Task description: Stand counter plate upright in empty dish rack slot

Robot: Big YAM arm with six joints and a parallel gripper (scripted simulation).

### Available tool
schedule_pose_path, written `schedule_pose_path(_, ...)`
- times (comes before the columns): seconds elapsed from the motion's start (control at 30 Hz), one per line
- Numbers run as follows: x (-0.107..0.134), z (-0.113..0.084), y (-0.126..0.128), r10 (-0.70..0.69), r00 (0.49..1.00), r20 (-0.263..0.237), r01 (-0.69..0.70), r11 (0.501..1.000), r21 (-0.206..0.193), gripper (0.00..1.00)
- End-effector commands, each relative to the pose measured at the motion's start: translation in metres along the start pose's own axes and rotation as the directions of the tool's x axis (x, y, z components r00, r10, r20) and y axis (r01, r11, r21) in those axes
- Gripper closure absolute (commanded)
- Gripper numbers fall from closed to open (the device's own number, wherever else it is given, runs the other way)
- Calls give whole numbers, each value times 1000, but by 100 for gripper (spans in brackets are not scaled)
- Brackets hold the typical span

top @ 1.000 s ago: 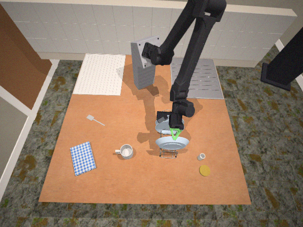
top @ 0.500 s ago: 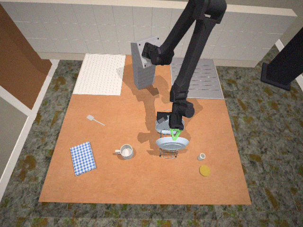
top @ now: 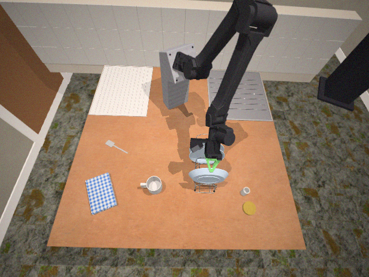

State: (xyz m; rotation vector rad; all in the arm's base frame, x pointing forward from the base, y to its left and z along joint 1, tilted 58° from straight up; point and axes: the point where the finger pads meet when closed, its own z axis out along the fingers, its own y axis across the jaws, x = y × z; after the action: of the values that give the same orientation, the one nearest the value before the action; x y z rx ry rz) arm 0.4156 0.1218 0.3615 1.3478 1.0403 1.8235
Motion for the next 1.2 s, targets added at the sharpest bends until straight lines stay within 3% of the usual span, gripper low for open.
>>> schedule_pose_path(0.0,12,9,16,-2,1000,-27,1,999,-54,100)
schedule_pose_path(0.6,13,9,20,2,1000,-30,-4,998,-66,100)
schedule_pose_path(1.17,13,19,4,4,1000,-29,-6,999,-49,100)
